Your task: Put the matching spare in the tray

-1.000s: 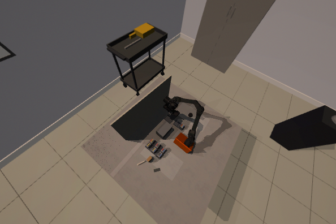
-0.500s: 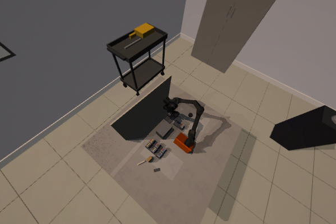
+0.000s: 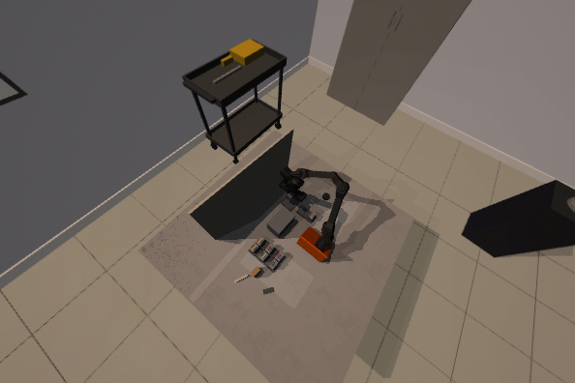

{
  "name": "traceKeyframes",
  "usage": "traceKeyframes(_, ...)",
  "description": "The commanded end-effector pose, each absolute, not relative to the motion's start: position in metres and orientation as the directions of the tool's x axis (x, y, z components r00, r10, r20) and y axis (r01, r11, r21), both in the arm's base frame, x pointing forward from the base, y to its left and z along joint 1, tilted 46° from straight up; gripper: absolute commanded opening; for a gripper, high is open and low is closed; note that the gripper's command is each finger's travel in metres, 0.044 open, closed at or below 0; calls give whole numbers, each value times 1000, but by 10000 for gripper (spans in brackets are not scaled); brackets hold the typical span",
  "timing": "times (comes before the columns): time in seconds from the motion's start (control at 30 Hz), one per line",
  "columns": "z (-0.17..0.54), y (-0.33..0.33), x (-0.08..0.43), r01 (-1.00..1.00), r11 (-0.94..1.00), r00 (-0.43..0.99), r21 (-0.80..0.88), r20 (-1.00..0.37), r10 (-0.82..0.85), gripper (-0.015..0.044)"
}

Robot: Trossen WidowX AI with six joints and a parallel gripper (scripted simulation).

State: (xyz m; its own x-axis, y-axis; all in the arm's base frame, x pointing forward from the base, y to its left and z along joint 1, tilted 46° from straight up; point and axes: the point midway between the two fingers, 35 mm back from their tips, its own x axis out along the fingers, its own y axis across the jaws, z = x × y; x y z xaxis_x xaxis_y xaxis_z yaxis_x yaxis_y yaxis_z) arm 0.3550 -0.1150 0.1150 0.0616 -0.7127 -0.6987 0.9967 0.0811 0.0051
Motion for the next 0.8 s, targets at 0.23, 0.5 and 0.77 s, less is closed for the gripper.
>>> traceKeyframes(0.23, 107, -121, 356, 996, 89, 66, 3, -700, -711, 0)
traceKeyframes(0.5, 102, -127, 355, 996, 90, 66, 3, -699, -712, 0)
traceKeyframes(0.77, 97, -133, 355, 996, 90, 66, 3, -698, -713, 0)
